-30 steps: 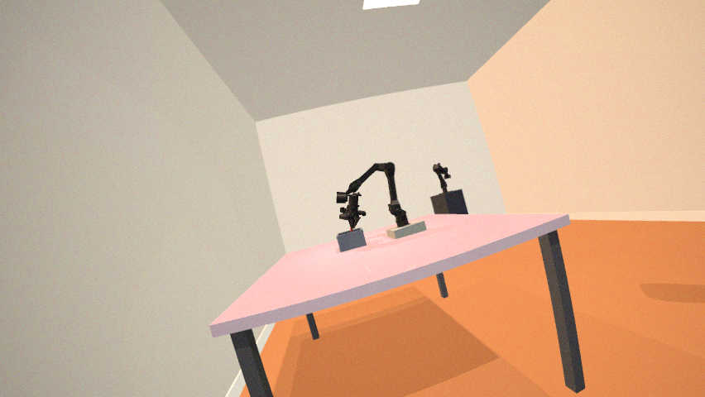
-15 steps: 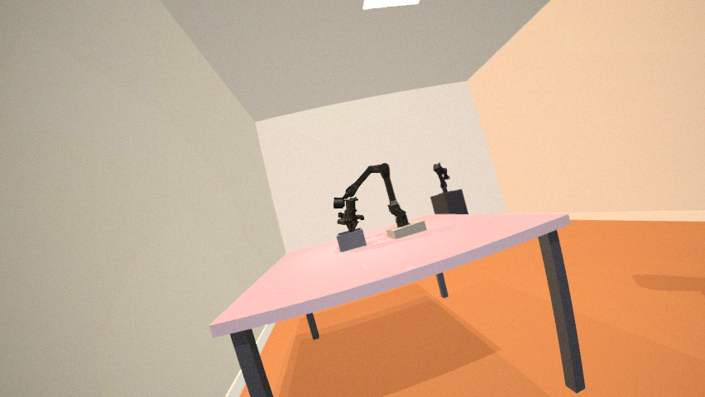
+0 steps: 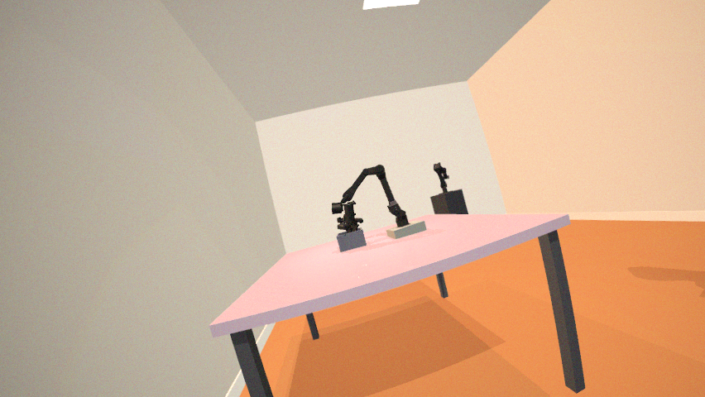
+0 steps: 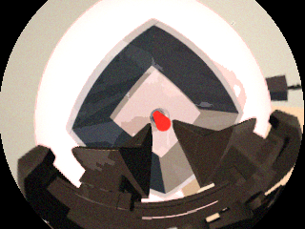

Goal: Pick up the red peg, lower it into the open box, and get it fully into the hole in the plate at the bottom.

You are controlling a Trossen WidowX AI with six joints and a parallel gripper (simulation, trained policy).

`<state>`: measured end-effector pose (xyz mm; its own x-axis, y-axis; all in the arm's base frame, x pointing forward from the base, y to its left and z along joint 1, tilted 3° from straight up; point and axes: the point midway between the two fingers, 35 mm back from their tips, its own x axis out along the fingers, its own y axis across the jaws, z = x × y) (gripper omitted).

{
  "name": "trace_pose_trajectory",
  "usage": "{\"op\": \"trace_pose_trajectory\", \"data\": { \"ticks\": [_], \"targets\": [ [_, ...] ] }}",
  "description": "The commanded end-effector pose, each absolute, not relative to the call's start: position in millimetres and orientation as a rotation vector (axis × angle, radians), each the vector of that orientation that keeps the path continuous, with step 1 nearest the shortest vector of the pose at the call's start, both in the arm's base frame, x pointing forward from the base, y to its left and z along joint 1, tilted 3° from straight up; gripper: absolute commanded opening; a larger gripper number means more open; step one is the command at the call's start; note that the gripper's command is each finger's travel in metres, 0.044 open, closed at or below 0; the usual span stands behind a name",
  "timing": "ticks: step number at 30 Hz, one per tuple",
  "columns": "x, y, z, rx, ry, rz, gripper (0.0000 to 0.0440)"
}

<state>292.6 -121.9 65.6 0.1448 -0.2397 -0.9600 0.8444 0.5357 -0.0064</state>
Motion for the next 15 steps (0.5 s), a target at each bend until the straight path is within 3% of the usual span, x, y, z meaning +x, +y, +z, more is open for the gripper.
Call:
{"op": "trace_pose_trajectory", "data": {
  "ticks": [1, 15],
  "targets": [
    [298, -126, 65, 0.610, 1.197, -0.859, 0.0149],
    [330, -141, 78, 0.549, 1.226, -0.814, 0.0120]
  ]
}}
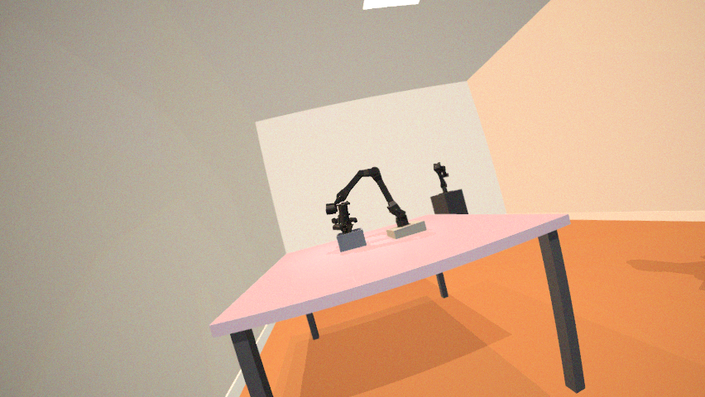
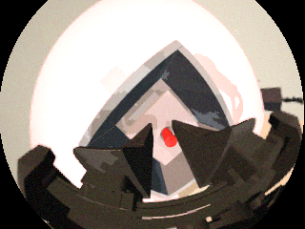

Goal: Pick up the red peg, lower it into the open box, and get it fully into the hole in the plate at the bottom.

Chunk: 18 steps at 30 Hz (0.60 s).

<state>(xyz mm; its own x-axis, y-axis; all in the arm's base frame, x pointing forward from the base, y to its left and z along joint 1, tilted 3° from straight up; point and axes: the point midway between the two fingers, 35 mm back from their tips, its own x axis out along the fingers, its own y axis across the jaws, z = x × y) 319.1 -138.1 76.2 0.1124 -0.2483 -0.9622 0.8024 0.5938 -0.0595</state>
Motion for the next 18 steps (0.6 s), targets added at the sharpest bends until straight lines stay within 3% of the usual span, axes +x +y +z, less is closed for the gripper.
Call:
{"op": "trace_pose_trajectory", "data": {
  "ticks": [1, 18],
  "targets": [
    [333, -142, 78, 0.547, 1.229, -0.811, 0.0117],
    [350, -164, 77, 0.518, 1.319, -0.779, 0.0080]
  ]
}}
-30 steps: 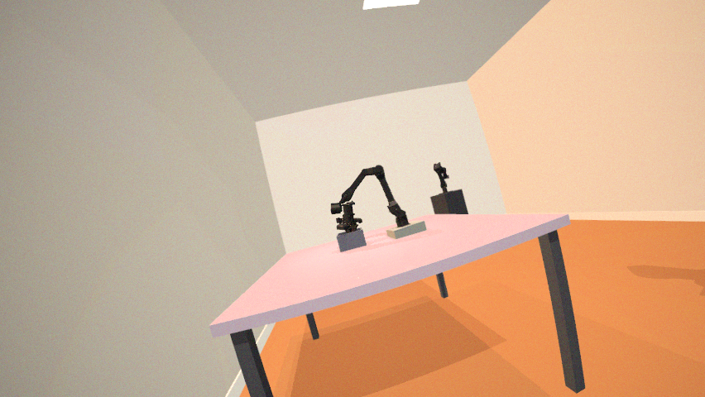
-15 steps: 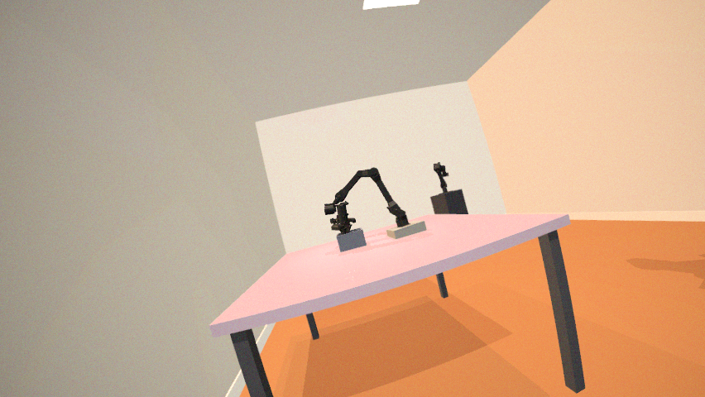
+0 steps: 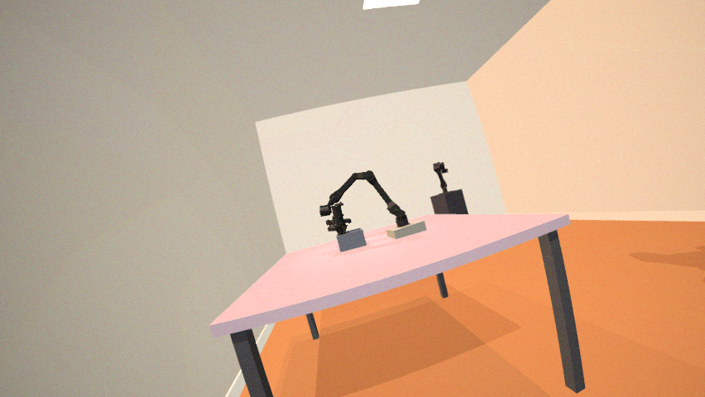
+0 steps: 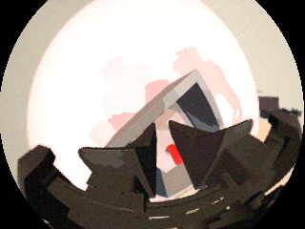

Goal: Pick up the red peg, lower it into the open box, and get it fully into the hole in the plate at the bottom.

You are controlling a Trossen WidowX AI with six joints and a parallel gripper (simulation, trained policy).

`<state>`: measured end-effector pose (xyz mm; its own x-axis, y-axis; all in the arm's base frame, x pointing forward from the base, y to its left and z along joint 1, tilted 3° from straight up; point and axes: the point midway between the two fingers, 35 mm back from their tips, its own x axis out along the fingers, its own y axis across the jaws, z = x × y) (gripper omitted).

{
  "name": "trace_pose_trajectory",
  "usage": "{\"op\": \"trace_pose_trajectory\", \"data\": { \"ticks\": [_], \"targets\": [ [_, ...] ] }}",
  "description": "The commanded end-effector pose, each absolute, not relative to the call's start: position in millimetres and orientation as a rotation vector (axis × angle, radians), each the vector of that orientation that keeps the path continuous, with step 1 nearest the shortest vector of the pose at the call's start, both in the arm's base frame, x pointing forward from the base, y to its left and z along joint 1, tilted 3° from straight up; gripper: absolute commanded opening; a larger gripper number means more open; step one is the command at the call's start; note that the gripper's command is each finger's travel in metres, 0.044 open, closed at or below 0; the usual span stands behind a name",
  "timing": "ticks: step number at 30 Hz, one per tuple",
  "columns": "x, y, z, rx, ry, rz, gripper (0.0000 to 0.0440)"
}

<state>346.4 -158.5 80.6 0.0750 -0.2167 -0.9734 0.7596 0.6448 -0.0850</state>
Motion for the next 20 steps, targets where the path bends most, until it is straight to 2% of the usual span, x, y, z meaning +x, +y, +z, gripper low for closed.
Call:
{"op": "trace_pose_trajectory", "data": {
  "ticks": [1, 20],
  "targets": [
    [350, -166, 77, 0.517, 1.325, -0.779, 0.0079],
    [350, -199, 71, 0.518, 1.382, -0.784, 0.0071]
  ]
}}
